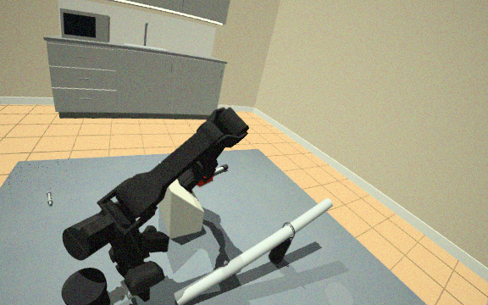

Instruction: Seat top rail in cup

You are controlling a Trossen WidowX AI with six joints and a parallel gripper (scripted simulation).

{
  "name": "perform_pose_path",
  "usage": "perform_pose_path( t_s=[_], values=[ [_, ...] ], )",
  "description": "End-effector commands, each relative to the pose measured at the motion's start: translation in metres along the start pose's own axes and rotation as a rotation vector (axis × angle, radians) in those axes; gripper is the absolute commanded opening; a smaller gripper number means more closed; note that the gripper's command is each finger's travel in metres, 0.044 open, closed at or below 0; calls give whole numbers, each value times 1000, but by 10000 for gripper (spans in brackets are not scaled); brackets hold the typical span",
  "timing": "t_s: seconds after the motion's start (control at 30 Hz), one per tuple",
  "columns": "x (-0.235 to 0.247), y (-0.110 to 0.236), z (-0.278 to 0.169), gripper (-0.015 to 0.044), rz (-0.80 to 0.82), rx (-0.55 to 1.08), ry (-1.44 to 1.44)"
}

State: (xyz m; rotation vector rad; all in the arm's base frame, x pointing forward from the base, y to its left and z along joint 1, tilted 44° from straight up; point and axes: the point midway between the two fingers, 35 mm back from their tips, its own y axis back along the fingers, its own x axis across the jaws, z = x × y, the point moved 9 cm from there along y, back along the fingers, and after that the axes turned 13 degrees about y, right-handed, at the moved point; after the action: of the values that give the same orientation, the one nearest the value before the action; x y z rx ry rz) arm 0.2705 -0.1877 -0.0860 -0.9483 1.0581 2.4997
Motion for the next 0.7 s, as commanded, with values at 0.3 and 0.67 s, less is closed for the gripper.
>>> perform_pose_path(
  t_s=[0.3,0.67],
  values=[
    [-7,-4,1,0,8,37,-62],
    [-13,-7,2,0,15,67,-117]
  ],
)
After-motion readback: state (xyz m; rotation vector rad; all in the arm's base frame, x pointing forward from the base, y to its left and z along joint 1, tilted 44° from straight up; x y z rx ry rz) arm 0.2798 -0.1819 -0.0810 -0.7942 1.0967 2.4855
